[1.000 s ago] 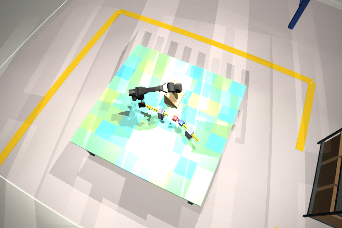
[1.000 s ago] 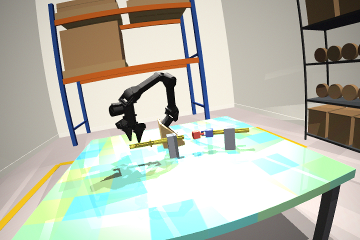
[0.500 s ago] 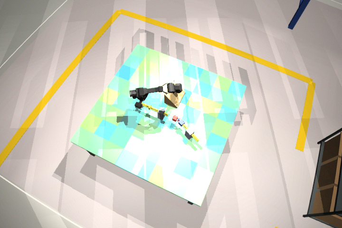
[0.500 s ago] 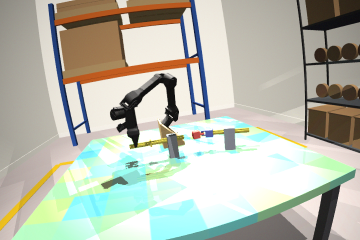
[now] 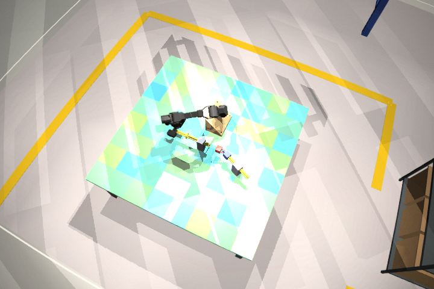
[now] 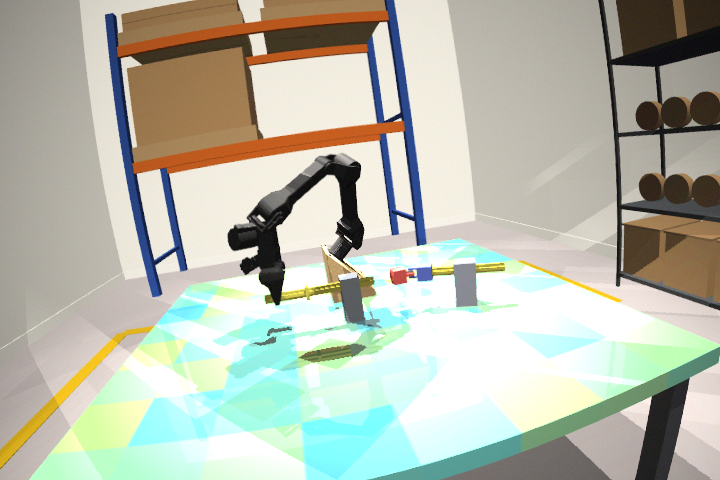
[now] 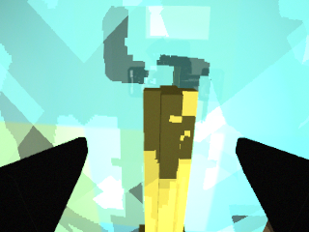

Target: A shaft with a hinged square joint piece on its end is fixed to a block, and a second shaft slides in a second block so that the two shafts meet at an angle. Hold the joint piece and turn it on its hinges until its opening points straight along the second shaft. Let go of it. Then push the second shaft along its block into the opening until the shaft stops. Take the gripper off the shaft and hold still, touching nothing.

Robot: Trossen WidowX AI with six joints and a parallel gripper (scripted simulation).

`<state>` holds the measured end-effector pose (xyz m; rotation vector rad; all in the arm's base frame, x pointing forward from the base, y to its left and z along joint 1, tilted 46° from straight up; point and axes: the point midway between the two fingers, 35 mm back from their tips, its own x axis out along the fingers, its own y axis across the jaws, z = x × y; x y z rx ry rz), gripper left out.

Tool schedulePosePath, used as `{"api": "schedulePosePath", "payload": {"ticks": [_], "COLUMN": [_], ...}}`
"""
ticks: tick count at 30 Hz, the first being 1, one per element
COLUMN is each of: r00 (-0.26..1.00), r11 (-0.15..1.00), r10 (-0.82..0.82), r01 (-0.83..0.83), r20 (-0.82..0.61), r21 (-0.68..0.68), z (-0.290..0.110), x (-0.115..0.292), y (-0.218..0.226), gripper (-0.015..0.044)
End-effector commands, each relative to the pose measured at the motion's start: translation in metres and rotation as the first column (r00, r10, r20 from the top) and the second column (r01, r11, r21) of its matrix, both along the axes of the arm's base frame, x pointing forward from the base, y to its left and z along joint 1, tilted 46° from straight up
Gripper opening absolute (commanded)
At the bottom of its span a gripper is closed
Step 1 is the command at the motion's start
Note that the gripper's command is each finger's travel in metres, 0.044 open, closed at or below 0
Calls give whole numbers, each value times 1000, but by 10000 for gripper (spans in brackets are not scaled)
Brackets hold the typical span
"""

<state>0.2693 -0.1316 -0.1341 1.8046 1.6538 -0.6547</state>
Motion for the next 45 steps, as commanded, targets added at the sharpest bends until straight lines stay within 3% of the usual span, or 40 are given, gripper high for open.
{"api": "schedulePosePath", "payload": {"ticks": [1,12,25,36,38,45], "r00": [1000,1000,1000,1000,1000,1000], "r11": [1000,1000,1000,1000,1000,1000], "r10": [-3,-3,-3,-3,-3,-2], "r01": [4,3,3,3,3,2], "r20": [-7,-7,-7,-7,-7,-6], "r21": [9,9,9,9,9,8], "z": [-5,-15,-15,-15,-15,-15], "x": [-1,0,0,0,0,1], "y": [7,18,18,18,18,17], "gripper": [440,440,102,102,69,67]}}
